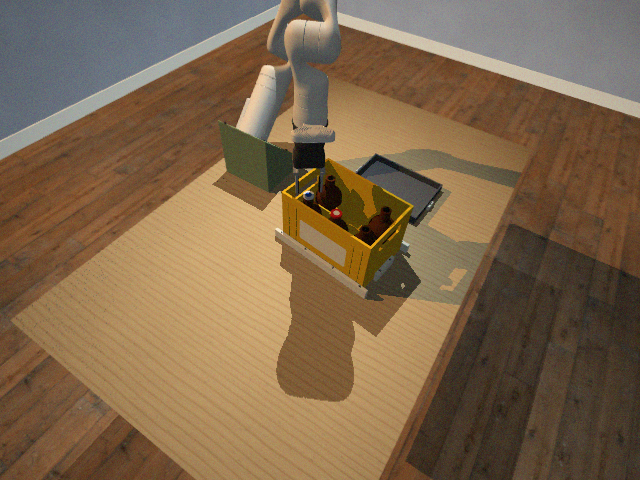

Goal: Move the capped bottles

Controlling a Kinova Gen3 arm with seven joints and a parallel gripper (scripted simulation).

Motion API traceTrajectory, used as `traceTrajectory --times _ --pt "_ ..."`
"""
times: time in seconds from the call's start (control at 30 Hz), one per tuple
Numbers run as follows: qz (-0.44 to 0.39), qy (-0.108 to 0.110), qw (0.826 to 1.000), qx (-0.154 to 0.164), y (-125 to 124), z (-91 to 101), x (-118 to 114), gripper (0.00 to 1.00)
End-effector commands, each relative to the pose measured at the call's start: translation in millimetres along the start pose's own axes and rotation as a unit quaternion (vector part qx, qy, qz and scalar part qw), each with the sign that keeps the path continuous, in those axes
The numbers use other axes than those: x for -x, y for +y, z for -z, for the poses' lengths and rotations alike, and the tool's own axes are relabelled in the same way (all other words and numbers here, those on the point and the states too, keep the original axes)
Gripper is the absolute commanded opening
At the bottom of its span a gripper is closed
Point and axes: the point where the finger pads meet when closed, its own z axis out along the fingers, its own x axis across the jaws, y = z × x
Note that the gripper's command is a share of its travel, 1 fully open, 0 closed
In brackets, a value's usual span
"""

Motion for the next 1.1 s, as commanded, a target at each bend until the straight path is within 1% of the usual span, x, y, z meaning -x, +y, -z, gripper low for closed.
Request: traceTrajectory --times 0.0,0.27,0.77,0.87,1.07 --pt "0.0 0.0 1.0 0.0 0 0.3 0 1.0" --pt "0.0 0.0 1.0 0.0 0 0.3 0 1.0" --pt "0.0 0.0 1.0 0.0 -1 -19.7 1 1.0" --pt "0.0 0.0 1.0 -0.002 -2 -19.0 1 1.0" --pt "0.0 0.0 1.0 -0.001 -1 -27.0 1 1.0"
